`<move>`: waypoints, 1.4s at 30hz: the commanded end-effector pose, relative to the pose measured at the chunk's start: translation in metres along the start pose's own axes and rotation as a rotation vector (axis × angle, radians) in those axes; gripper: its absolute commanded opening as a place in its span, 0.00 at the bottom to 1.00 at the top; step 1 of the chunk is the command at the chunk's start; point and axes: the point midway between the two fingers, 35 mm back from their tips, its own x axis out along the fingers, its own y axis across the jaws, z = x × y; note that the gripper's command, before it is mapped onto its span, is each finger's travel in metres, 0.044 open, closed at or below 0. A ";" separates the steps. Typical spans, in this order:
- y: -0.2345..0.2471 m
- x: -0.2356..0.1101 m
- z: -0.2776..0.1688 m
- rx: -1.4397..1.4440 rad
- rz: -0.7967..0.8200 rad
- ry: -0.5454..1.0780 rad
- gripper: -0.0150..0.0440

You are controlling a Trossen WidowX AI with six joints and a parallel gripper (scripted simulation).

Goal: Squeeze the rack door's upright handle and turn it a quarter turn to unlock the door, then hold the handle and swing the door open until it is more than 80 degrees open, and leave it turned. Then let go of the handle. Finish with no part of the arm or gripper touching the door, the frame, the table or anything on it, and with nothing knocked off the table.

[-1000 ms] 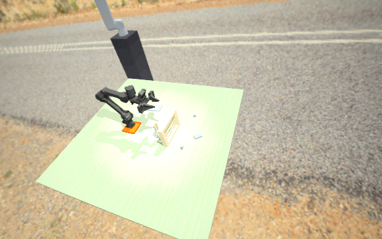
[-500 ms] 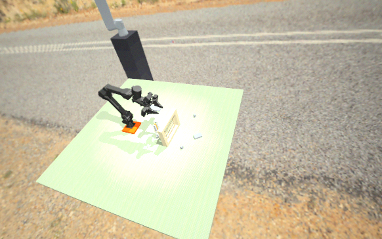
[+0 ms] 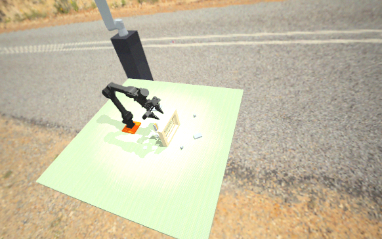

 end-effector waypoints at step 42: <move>-0.021 0.005 -0.062 0.030 0.075 0.773 0.74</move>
